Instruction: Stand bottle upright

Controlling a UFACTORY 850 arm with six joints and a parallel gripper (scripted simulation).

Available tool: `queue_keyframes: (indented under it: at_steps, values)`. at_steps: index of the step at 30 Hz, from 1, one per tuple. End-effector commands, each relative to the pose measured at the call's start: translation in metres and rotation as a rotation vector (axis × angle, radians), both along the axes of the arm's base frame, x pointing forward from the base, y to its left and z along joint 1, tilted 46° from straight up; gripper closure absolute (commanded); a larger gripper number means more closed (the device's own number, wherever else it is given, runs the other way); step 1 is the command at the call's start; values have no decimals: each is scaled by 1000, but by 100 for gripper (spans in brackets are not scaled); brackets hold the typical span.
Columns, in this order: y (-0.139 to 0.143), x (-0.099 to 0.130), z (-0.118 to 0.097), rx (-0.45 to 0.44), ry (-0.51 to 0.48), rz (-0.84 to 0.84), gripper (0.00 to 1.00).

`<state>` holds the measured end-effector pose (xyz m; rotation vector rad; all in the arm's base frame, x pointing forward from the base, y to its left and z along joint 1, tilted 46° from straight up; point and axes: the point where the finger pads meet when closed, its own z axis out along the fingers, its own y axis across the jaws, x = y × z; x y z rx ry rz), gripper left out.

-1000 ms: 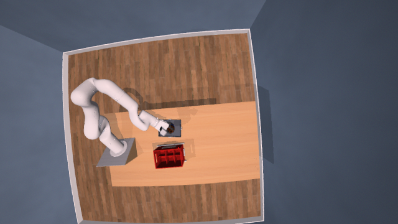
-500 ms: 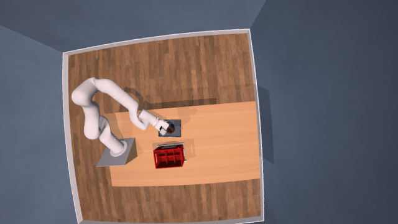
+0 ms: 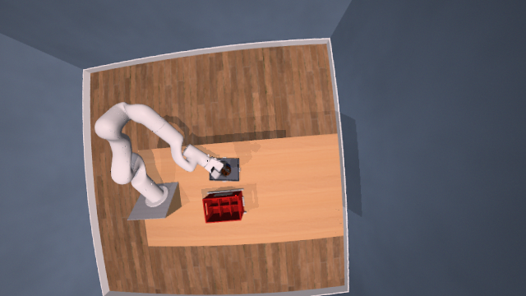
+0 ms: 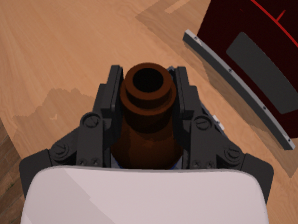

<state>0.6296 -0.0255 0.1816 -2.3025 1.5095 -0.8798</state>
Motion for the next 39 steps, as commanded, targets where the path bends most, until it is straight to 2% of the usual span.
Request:
queue_keyframes:
  at_steps: [1, 39]
  values:
    - [1, 1, 0, 0, -2, -1, 100]
    - [25, 3, -24, 0, -2, -1, 100]
